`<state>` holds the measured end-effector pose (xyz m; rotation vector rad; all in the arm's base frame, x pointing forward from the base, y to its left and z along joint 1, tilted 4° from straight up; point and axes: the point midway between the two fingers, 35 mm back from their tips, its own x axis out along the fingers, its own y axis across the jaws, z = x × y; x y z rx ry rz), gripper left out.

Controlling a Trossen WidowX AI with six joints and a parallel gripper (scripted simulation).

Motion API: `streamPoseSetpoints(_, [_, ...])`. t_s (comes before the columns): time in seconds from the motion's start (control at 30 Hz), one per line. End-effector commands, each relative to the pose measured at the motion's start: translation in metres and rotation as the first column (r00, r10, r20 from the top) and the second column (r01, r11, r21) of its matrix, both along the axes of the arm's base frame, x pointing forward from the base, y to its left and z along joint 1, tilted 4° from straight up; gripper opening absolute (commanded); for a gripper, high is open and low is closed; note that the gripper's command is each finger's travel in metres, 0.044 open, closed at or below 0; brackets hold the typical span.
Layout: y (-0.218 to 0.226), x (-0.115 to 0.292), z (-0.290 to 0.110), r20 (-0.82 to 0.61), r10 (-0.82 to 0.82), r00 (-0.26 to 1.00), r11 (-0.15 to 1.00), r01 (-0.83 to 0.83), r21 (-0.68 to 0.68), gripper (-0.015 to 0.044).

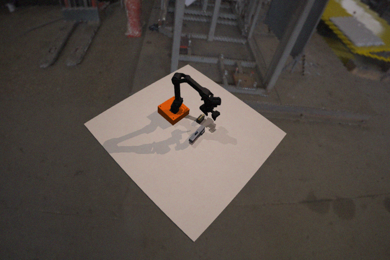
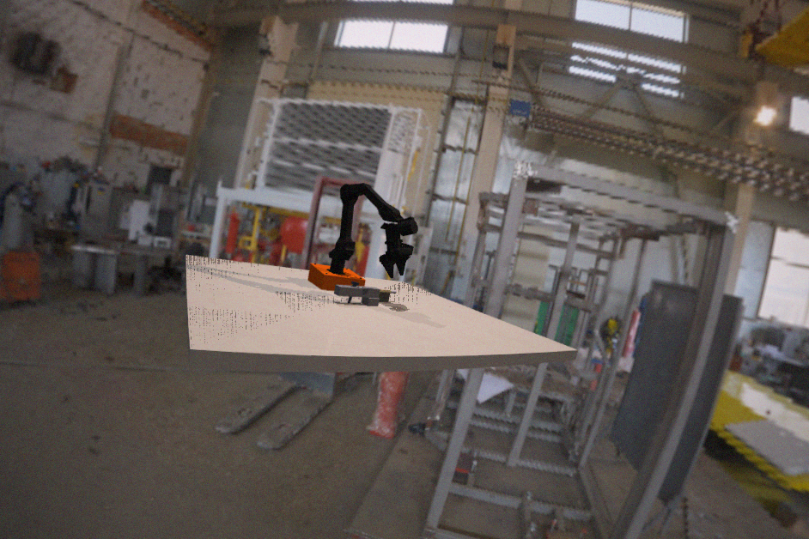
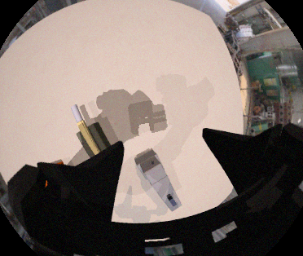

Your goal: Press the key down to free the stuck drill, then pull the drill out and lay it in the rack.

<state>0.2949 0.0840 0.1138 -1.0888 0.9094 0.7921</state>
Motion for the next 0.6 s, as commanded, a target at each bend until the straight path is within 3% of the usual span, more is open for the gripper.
streamPoseSetpoints(0.0, [-0.05,0.023,0.031,0.168,-0.117,0.979,0.993,0.115,0.026,0.044])
streamPoseSetpoints(0.27, [-0.166,0.031,0.103,0.487,-0.329,0.809,0.931,0.365,0.021,0.044])
streamPoseSetpoints(0.57, [-0.281,-0.032,0.193,0.778,-0.376,0.504,0.758,0.65,-0.055,0.044])
